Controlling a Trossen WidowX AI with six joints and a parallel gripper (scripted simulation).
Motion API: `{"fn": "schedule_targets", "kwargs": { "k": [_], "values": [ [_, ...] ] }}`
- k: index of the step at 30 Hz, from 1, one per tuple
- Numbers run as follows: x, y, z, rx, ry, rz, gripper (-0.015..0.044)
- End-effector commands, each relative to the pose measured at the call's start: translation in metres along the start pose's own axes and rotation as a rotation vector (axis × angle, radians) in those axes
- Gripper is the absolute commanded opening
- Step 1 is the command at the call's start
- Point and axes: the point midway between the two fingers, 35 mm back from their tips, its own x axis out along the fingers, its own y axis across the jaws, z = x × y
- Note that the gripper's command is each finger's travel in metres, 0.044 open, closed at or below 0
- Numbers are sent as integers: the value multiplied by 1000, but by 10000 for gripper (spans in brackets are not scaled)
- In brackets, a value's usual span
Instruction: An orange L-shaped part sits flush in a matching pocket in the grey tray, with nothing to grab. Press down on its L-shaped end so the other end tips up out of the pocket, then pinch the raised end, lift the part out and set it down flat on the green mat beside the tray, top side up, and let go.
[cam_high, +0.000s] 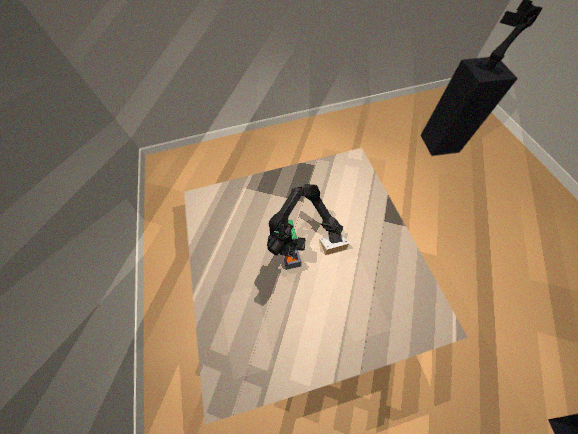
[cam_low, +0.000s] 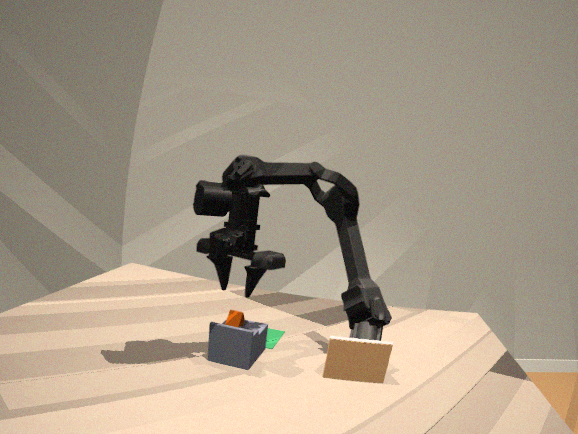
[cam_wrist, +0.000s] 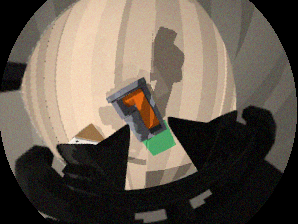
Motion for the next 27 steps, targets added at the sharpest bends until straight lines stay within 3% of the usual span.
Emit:
{"fn": "schedule_targets", "kwargs": {
  "k": [1, 27],
  "values": [
    [-1, -7, -18, -337, 13, -7, 280],
    [38, -8, -19, -336, 13, -8, 280]
  ]
}}
